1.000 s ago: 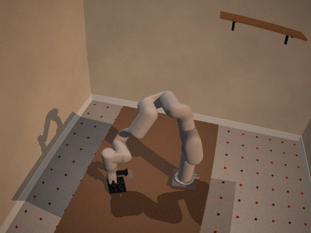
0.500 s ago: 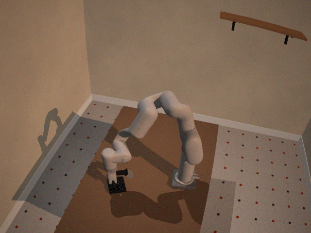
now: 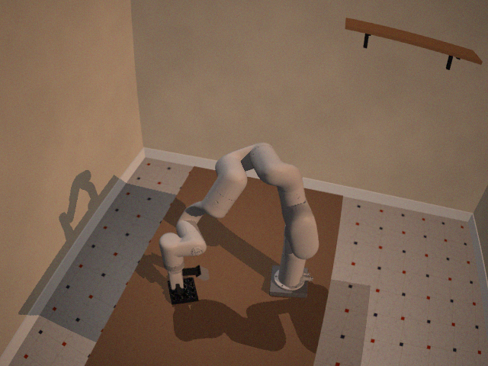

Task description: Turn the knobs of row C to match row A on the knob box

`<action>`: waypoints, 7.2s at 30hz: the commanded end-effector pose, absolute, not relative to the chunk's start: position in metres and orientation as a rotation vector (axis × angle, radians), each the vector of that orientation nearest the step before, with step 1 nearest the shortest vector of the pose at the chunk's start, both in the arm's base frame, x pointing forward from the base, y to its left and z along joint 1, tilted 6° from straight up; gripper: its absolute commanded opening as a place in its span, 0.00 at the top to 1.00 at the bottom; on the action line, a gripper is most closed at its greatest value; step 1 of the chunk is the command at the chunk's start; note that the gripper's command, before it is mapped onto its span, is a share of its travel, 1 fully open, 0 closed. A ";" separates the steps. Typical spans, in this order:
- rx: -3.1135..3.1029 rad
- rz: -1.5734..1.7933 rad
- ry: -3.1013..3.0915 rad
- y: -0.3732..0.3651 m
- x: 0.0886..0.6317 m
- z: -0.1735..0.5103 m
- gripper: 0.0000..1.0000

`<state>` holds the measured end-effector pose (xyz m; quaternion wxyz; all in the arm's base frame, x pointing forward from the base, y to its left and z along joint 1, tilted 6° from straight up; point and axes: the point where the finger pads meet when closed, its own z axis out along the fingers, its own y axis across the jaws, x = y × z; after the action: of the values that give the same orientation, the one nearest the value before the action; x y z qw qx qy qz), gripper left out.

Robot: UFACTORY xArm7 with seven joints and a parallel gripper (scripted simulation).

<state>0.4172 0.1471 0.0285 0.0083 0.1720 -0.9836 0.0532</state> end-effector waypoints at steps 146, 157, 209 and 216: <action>1.586 0.146 -2.651 0.147 0.419 0.020 0.92; 1.882 0.135 -2.436 0.147 0.419 0.020 0.92; 2.571 0.095 -1.647 0.147 0.419 0.020 0.92; 2.573 0.095 -1.644 0.147 0.419 0.020 0.92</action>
<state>0.4173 0.1461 0.0190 0.0448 0.8411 -0.5383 0.0299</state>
